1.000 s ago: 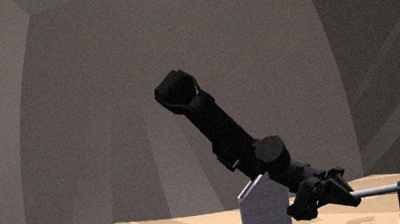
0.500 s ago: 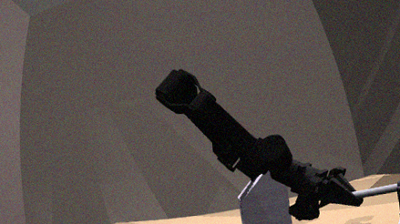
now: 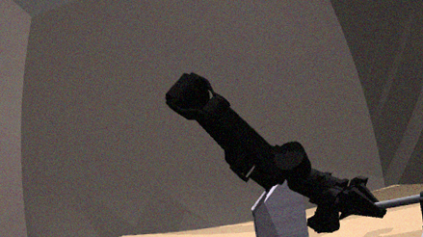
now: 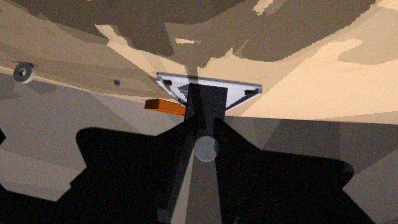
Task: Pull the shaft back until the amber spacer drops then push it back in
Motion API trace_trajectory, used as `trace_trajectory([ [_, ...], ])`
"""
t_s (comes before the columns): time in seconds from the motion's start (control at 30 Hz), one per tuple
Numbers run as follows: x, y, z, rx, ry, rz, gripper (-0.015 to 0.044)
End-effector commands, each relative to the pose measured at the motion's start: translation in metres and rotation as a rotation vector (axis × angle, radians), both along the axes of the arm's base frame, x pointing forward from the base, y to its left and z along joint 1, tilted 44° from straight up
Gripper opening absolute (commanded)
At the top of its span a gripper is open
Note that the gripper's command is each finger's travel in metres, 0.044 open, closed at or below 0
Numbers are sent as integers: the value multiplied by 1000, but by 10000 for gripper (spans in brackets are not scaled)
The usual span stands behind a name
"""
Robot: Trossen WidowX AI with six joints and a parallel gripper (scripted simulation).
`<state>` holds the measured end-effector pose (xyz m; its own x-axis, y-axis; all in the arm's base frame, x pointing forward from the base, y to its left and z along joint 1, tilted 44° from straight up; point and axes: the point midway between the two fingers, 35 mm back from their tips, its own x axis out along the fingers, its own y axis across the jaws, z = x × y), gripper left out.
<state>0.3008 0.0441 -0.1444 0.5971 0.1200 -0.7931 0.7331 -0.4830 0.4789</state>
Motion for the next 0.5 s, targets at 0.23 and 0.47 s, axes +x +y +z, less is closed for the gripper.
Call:
trace_trajectory([
  [0.23, 4, 4, -2, 5, -3, 4, 0],
  [0.47, 5, 5, -3, 5, -3, 4, 0],
])
